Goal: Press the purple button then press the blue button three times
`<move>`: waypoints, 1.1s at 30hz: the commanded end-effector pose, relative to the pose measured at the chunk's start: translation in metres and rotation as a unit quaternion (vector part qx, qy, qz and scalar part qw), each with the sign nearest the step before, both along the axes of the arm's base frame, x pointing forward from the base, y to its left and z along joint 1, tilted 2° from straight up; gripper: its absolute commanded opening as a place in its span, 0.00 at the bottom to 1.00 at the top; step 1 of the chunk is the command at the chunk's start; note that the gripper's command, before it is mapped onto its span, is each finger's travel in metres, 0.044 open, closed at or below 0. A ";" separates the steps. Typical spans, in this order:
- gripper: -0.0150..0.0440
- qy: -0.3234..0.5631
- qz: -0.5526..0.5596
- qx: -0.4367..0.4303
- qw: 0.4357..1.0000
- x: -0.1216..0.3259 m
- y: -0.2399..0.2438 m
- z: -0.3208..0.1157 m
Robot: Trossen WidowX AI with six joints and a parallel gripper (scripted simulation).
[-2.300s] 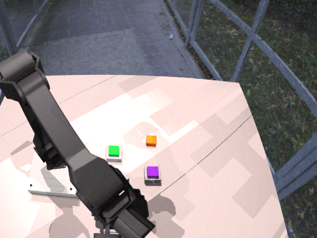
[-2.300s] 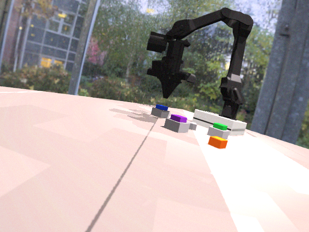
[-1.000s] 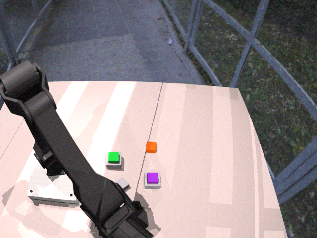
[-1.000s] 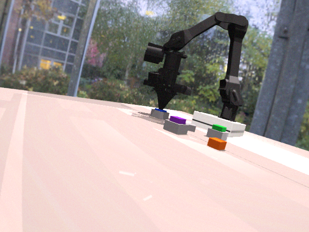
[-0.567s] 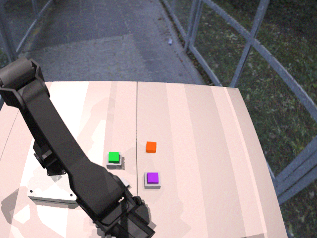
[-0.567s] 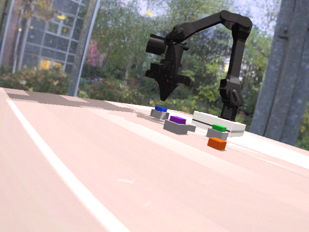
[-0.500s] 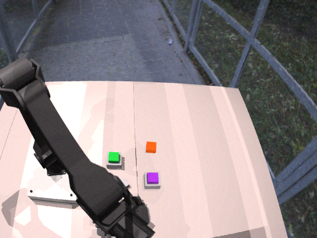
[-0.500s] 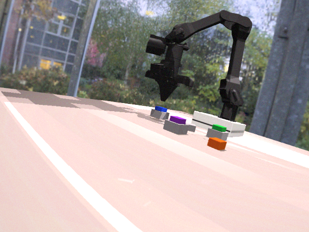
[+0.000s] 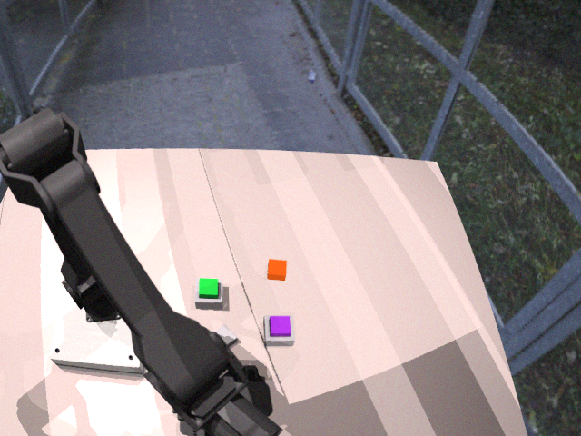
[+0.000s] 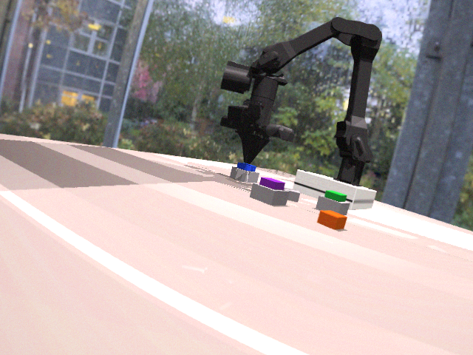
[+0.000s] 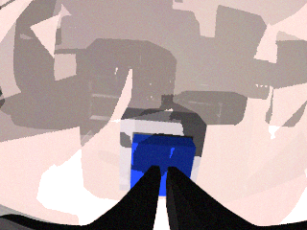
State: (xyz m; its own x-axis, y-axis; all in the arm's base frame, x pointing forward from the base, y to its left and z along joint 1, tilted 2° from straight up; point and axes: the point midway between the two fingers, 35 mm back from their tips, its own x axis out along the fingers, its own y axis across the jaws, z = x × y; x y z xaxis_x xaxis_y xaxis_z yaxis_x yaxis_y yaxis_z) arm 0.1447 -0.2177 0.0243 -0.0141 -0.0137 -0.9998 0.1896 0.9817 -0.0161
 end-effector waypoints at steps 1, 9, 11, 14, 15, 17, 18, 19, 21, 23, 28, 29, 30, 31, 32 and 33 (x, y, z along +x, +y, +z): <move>0.29 0.002 0.002 0.000 1.000 -0.001 0.000 -0.007; 0.29 0.002 0.002 0.000 1.000 -0.001 0.001 -0.011; 0.29 0.002 0.002 0.000 1.000 -0.001 0.001 -0.011; 0.29 0.002 0.002 0.000 1.000 -0.001 0.001 -0.011; 0.29 0.002 0.002 0.000 1.000 -0.001 0.001 -0.011; 0.29 0.002 0.002 0.000 1.000 -0.001 0.001 -0.011; 0.29 0.002 0.002 0.000 1.000 -0.001 0.001 -0.011; 0.29 0.002 0.002 0.000 1.000 -0.001 0.001 -0.011; 0.29 0.002 0.002 0.000 1.000 -0.001 0.001 -0.011; 0.29 0.000 0.000 0.000 1.000 0.000 0.000 -0.008; 0.29 0.002 0.002 0.000 1.000 0.000 0.001 0.023; 0.29 0.002 0.002 0.000 1.000 0.000 0.001 0.023; 0.29 0.002 0.002 0.000 1.000 0.000 0.001 0.023; 0.29 0.002 0.002 0.000 1.000 0.000 0.001 0.023; 0.29 0.002 0.002 0.000 1.000 0.000 0.001 0.023; 0.29 0.002 0.002 0.000 1.000 0.000 0.001 0.022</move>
